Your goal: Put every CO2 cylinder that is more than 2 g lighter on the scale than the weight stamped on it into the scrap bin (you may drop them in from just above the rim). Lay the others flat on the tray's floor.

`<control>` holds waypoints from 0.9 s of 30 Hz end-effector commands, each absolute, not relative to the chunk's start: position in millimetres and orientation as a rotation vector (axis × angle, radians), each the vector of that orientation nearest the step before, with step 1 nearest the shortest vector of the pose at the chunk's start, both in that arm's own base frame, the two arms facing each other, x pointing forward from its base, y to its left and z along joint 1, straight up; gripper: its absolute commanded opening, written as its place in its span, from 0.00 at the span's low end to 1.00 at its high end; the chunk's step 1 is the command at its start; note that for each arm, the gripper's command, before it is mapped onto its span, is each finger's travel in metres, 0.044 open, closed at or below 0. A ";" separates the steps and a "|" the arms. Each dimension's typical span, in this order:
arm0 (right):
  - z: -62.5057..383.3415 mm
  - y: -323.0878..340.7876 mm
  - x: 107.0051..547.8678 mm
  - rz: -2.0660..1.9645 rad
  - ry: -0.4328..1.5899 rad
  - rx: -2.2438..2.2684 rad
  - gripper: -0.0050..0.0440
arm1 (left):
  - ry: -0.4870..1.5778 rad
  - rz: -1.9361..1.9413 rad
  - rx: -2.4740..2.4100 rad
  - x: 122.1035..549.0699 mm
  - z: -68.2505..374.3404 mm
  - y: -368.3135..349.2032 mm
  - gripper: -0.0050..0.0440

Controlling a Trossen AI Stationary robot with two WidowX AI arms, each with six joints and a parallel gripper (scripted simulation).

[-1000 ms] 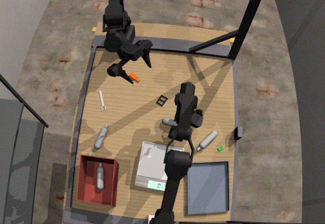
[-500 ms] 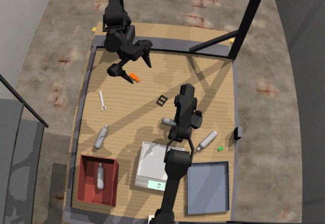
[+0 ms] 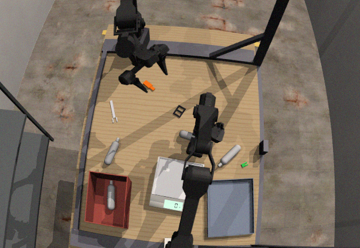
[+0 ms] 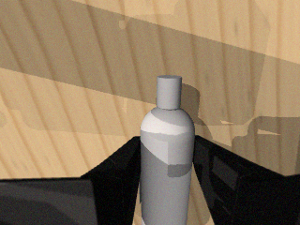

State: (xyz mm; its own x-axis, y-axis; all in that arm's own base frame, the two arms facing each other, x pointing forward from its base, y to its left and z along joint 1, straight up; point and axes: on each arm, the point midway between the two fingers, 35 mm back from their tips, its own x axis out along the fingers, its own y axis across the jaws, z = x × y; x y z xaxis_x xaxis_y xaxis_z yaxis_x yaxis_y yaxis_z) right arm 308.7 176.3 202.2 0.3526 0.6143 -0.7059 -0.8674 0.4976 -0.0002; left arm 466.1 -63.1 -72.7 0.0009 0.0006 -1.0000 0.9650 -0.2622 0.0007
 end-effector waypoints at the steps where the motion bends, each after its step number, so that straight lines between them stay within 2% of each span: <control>1: 210.2 176.2 309.8 0.990 0.686 -0.415 1.00 | 1.047 -1.383 1.419 471.7 -61.5 -64.8 0.28; 5: 210.2 176.2 309.8 0.990 0.686 -0.415 1.00 | 1.023 -1.366 1.436 476.8 -37.4 -66.2 0.10; 10: 210.2 176.2 309.8 0.990 0.686 -0.415 1.00 | 1.024 -1.365 1.435 475.1 -3.6 -65.6 0.10; 16: 207.1 176.5 310.9 0.993 0.692 -0.420 1.00 | 1.045 -1.382 1.421 466.2 -7.9 -58.3 0.09; 19: 200.0 176.3 311.3 1.003 0.678 -0.467 1.00 | 1.043 -1.377 1.423 458.0 4.0 -47.1 0.09; 25: 188.8 179.0 321.8 1.059 0.515 -0.754 1.00 | 1.045 -1.375 1.425 423.7 31.8 -12.6 0.00; 27: 185.0 179.6 325.5 1.073 0.456 -0.856 1.00 | 1.046 -1.375 1.425 412.5 38.4 -3.8 0.00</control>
